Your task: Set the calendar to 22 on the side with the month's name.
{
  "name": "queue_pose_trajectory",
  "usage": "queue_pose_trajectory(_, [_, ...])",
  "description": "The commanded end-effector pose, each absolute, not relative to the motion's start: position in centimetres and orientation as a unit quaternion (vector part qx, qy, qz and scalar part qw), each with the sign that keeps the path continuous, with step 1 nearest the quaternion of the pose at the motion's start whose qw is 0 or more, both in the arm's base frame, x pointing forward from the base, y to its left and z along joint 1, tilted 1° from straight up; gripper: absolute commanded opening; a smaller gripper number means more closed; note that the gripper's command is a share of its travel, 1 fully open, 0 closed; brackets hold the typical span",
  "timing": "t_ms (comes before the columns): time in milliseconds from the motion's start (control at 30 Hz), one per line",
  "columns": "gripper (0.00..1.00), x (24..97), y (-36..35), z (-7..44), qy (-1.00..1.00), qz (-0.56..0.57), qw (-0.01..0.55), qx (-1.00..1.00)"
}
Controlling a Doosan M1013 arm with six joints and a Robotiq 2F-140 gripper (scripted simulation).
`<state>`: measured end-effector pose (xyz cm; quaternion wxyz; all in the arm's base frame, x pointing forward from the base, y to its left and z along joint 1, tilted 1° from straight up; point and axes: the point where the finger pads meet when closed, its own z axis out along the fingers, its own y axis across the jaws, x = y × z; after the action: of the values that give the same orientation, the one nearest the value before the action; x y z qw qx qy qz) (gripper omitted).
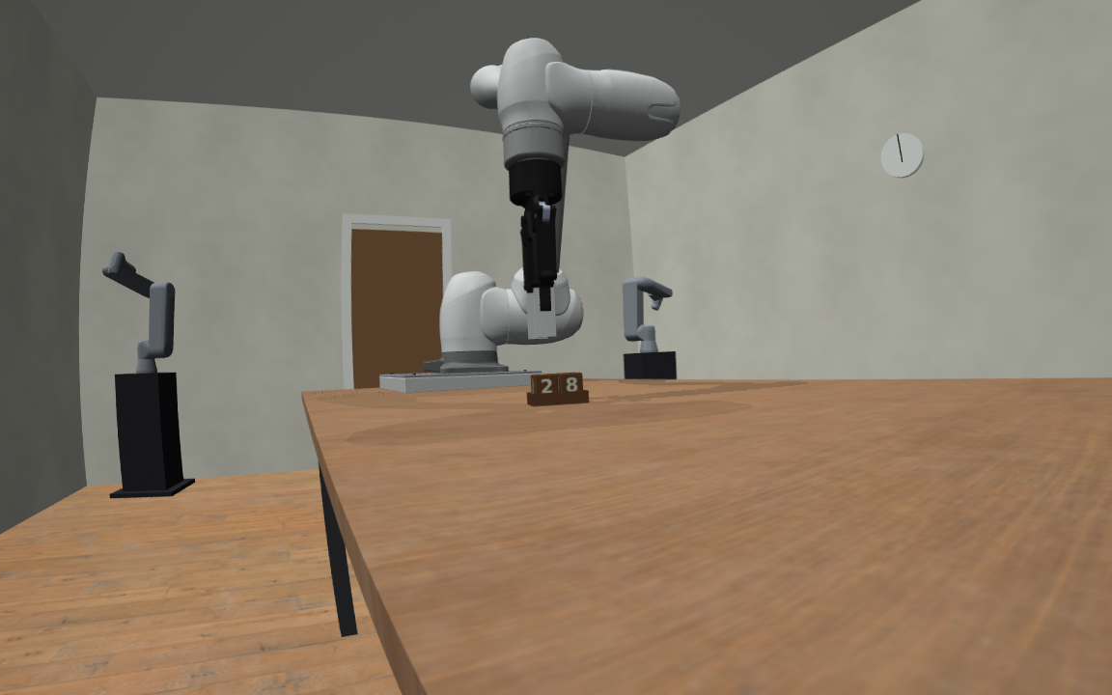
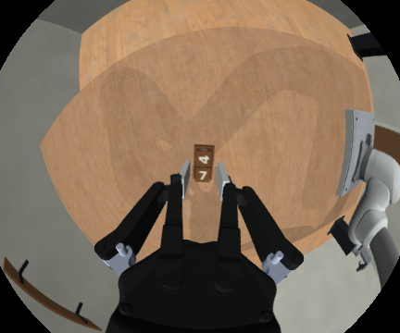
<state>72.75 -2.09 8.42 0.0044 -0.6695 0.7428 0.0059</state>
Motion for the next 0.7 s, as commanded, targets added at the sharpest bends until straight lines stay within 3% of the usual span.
queue_pose_trajectory(0, [0.36,72.7,-2.1,7.9,0.743,0.006,0.005,-0.669])
queue_pose_trajectory(667, [0.36,72.7,-2.0,5.2,0.743,0.006,0.005,-0.669])
